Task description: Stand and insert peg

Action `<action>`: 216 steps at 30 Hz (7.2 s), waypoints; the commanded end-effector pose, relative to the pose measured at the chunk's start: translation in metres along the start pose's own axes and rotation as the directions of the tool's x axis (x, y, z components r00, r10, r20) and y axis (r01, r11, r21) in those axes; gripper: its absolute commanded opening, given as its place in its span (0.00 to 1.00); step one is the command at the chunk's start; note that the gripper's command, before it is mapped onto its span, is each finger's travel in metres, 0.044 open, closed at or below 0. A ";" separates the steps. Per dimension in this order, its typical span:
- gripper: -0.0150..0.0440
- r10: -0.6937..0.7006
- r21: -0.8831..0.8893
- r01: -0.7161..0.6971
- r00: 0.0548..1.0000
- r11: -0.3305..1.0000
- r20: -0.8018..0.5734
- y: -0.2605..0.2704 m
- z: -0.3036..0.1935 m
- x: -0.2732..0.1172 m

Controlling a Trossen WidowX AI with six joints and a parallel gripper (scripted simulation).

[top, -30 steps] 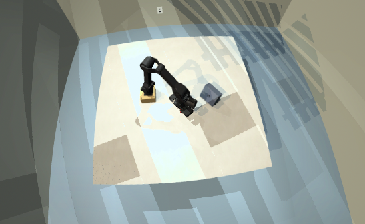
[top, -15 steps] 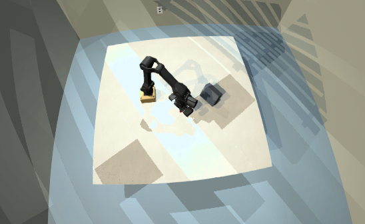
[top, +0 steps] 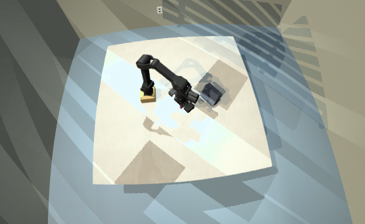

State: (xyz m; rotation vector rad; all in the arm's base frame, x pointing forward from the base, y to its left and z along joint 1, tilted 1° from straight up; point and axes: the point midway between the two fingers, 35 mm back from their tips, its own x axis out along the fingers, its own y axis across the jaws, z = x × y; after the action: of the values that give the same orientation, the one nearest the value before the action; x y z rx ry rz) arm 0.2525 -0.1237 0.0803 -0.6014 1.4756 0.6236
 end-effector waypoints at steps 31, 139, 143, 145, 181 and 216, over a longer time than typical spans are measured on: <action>0.25 0.036 0.245 -0.103 0.964 0.964 0.263 -0.014 0.026 0.004; 0.25 -0.011 0.399 -0.737 0.470 0.546 0.883 -0.069 0.098 0.014; 0.25 -0.010 0.391 -0.747 0.458 0.538 0.889 -0.069 0.102 0.015; 0.25 -0.010 0.387 -0.752 0.452 0.534 0.892 -0.069 0.104 0.015; 0.25 -0.005 0.356 -0.764 0.420 0.538 0.908 -0.069 0.133 0.030; 0.25 -0.005 0.351 -0.764 0.415 0.542 0.910 -0.070 0.135 0.031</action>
State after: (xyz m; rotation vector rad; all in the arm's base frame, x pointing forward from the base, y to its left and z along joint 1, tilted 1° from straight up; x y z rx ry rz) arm 0.3964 -0.0776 0.0519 0.7789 0.7351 0.5023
